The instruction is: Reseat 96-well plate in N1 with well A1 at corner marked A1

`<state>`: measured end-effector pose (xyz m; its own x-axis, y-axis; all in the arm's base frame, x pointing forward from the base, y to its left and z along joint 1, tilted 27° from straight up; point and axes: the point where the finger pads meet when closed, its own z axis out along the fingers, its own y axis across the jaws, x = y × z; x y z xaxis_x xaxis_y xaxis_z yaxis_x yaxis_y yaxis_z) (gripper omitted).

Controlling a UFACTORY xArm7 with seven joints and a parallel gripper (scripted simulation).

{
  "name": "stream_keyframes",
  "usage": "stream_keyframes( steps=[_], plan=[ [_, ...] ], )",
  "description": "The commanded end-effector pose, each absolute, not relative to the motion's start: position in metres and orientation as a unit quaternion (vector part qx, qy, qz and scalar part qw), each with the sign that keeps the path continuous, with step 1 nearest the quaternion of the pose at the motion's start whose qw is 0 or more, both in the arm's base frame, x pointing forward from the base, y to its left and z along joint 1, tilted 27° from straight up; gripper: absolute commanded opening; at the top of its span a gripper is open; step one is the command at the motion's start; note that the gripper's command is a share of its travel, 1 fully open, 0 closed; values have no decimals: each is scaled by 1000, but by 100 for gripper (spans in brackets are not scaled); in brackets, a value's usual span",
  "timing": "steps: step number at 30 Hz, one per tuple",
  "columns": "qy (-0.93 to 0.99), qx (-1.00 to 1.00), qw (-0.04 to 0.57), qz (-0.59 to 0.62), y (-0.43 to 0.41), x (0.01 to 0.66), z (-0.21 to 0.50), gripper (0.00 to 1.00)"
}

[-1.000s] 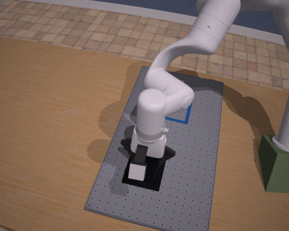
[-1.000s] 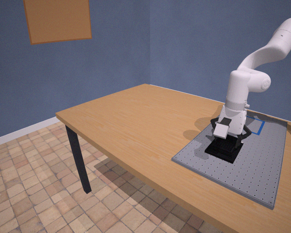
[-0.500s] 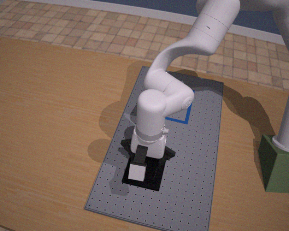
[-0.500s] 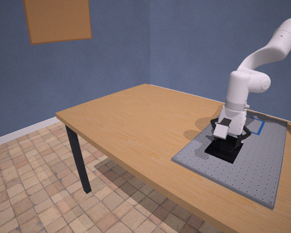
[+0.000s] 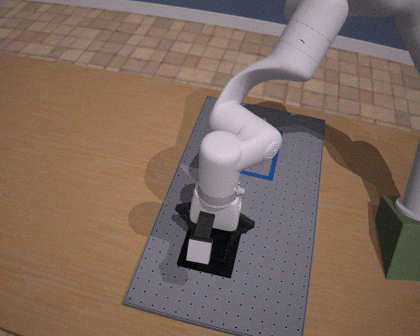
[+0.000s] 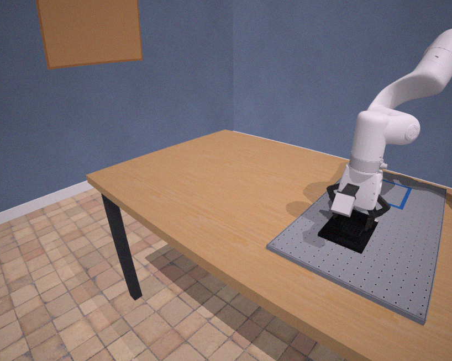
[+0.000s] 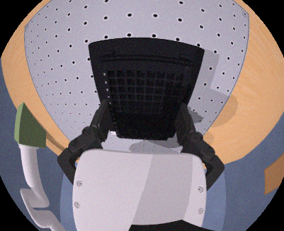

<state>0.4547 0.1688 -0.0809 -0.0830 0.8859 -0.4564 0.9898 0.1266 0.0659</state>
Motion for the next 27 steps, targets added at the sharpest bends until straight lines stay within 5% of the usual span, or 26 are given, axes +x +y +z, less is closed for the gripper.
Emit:
stream_keyframes(
  steps=[1,6,7,27],
  plan=[
    [725,647,198,-129,171,456,-80,0],
    [725,647,198,-129,170,456,-81,0],
    [725,647,198,-129,170,456,-81,100],
    [725,647,198,-129,170,456,-81,100]
  ],
)
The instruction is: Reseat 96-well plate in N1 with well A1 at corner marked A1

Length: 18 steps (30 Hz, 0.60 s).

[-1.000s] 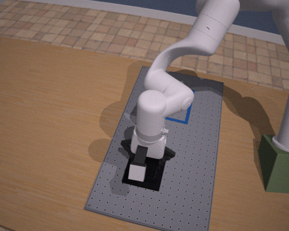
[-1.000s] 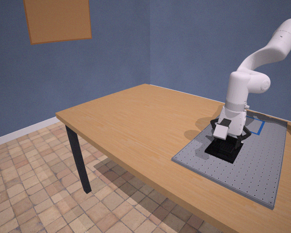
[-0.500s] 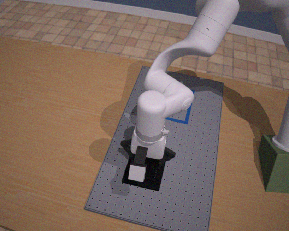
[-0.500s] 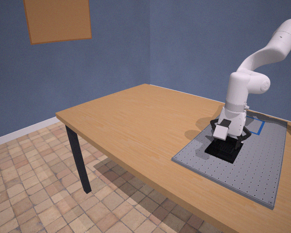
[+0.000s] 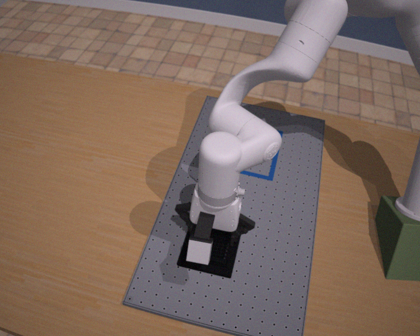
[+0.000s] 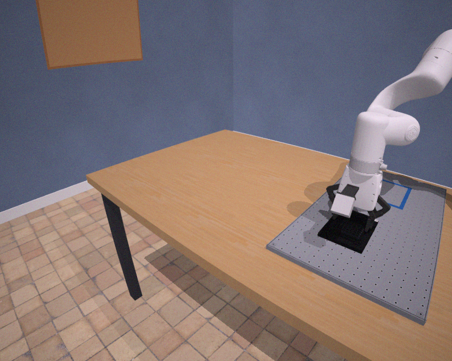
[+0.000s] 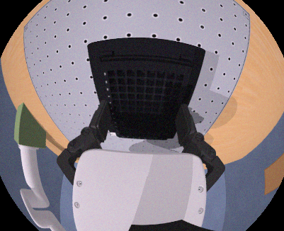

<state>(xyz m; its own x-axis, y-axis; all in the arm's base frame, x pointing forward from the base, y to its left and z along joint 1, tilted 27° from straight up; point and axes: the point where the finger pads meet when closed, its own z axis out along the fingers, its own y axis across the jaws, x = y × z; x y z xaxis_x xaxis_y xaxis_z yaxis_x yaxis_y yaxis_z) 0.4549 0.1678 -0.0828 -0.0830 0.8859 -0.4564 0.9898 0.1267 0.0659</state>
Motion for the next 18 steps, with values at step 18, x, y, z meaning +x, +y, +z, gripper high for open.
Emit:
stream_keyframes(
  steps=[18],
  plan=[
    [725,647,198,-129,171,456,-79,100]
  ],
)
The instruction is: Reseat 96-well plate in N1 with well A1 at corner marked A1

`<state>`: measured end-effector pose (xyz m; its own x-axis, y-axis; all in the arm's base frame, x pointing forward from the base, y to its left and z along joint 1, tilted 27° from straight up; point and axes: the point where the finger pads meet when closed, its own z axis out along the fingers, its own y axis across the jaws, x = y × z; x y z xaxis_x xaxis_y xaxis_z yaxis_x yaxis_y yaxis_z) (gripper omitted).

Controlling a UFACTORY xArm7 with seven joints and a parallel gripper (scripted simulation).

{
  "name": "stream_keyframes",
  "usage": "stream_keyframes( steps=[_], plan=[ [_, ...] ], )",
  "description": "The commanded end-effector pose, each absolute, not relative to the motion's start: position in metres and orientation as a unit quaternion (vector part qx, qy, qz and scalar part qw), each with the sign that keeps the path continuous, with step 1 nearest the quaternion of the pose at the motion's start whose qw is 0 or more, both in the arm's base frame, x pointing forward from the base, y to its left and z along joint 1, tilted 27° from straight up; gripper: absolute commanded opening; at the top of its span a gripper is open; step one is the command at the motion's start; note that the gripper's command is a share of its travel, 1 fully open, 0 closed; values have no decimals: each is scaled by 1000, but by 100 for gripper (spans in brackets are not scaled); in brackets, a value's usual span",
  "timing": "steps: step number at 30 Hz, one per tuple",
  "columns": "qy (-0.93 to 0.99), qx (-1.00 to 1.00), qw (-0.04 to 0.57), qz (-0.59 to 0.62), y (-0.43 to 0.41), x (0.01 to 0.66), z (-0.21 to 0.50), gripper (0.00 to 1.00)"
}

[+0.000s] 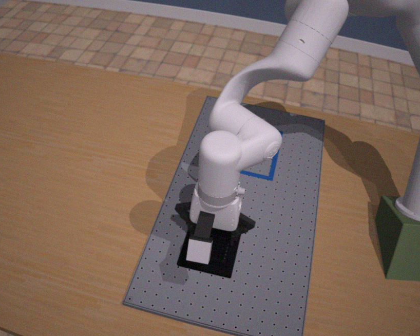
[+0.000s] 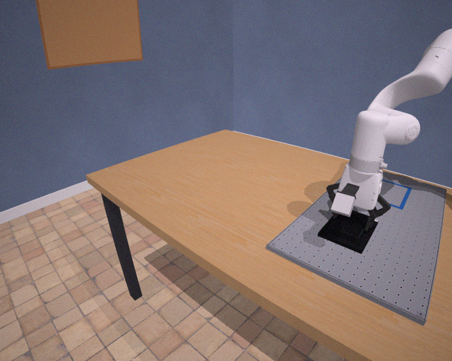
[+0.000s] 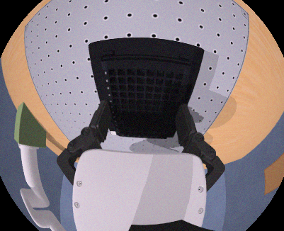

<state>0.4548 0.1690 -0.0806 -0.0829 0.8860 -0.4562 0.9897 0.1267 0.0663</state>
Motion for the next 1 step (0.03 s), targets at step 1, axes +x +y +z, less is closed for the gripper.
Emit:
stream_keyframes(
  steps=[1],
  plan=[
    [725,647,198,-129,171,456,-79,100]
  ],
)
